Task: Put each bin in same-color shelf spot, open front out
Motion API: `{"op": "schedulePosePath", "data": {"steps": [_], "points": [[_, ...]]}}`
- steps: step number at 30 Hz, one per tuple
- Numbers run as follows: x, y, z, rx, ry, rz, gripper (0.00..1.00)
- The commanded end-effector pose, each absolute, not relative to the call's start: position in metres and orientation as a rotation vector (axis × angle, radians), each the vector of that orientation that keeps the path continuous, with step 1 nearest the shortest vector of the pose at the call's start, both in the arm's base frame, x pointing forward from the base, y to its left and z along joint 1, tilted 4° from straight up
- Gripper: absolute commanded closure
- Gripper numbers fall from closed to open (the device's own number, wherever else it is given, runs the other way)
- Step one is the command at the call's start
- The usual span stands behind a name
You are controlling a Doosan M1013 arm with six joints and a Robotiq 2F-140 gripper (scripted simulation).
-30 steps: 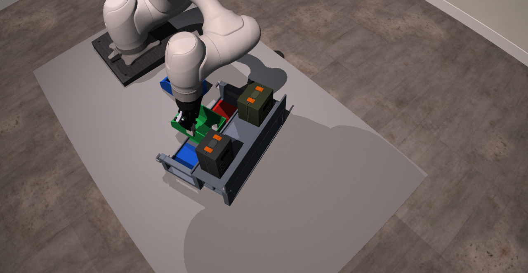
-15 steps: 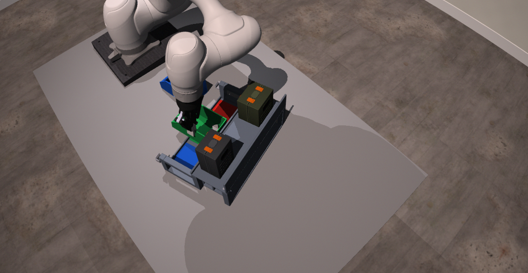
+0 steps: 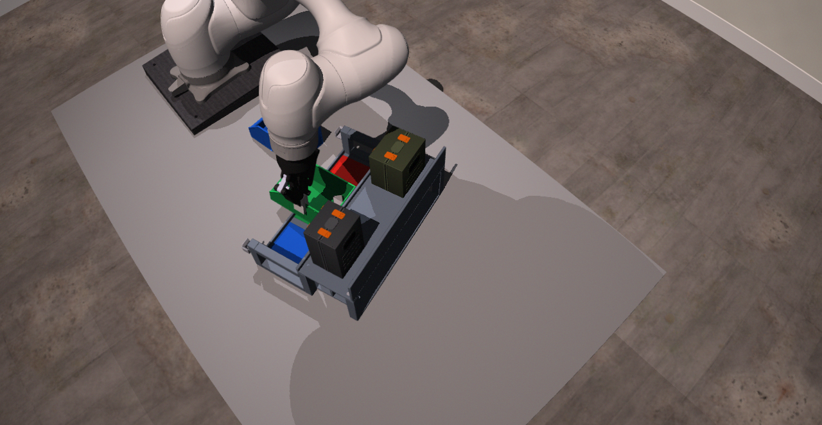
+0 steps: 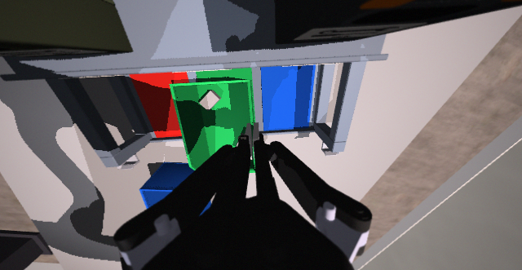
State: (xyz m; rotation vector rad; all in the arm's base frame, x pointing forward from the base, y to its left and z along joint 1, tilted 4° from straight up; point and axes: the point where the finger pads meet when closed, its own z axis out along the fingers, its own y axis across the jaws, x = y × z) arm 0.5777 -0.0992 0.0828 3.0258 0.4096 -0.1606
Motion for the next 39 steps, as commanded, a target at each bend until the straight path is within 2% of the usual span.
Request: {"op": "schedulePosePath", "data": {"steps": [1,39], "points": [[0.5789,-0.0988,0.0828,3.026,0.410,-0.158,0.90],[0.5864,-0.0967,0.0822,3.028,0.411,-0.141,0.90]]}}
